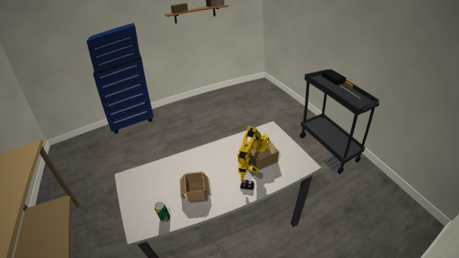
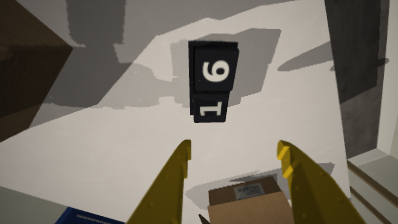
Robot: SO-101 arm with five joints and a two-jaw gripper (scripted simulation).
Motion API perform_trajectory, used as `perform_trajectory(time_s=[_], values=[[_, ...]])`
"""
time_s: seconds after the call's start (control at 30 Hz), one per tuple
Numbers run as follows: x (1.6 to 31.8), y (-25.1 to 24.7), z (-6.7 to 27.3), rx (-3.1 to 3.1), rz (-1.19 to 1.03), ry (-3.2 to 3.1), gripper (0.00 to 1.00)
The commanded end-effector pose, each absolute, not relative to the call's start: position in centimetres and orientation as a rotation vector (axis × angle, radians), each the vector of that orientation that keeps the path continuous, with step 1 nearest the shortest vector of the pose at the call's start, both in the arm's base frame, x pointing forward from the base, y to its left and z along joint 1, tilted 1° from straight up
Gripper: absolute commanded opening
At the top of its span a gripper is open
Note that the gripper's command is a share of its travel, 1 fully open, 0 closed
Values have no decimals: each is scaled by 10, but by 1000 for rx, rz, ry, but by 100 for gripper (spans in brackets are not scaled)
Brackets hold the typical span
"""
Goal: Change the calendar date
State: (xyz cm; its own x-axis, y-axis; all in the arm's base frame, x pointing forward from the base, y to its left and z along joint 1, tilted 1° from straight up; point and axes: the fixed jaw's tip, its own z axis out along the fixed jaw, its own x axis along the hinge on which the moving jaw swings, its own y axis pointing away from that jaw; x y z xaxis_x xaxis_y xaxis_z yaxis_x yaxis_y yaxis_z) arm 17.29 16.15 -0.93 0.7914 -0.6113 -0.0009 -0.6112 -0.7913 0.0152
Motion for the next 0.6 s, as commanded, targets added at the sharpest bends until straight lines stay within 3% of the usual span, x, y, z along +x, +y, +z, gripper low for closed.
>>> perform_trajectory(time_s=[0.0, 0.57], values=[[176, 159, -3, 2951, 0, -1075, 36], [181, 123, 15, 2625, 0, -1727, 36]])
